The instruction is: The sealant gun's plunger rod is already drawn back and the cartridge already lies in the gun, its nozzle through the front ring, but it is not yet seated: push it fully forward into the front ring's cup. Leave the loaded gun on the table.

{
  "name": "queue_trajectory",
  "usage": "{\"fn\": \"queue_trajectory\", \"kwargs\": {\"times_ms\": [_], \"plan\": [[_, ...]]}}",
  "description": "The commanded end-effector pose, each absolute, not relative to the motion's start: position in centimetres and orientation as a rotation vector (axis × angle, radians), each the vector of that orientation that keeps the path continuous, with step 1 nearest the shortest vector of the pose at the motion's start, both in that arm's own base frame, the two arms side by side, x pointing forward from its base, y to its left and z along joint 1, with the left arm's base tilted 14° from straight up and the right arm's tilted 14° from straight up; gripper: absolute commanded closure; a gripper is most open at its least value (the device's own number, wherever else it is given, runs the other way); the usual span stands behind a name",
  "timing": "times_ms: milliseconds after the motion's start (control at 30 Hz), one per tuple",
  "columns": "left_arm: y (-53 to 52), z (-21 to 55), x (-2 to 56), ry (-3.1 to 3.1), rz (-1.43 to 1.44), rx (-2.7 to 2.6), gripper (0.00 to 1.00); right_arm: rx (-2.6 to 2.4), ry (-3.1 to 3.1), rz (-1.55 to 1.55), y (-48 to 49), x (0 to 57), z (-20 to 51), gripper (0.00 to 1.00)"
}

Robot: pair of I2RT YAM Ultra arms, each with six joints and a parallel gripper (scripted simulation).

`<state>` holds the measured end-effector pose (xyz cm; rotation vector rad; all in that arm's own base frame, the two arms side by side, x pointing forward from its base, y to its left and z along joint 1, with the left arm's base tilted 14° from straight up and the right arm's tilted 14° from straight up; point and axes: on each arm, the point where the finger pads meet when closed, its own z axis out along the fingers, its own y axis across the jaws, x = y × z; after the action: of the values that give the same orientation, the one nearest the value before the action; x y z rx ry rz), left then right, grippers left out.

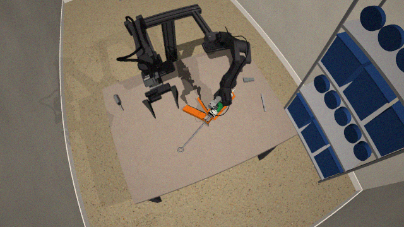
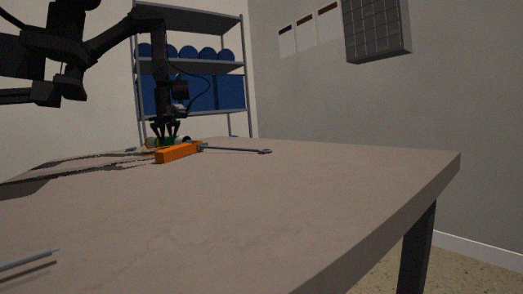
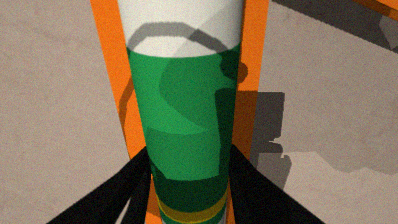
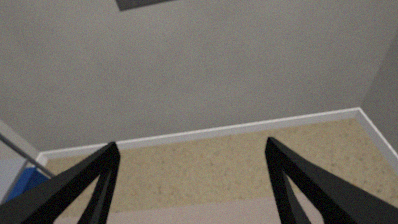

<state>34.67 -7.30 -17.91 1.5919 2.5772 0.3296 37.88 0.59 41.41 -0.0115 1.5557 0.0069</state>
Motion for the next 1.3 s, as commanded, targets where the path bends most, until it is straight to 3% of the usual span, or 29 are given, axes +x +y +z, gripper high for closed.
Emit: {"fn": "queue_trajectory", "kwargs": {"times_ms": [0,1267], "plan": [[-9.4,-15.6,37.9,2.475,0.335,1.552,1.00,-0.032,1.490,0.013,1.0,36.5,44.4,0.00],[-7.8,-16.8,36.3,2.545,0.384,1.561,1.00,-0.032,1.490,0.013,1.0,36.5,44.4,0.00]]}}
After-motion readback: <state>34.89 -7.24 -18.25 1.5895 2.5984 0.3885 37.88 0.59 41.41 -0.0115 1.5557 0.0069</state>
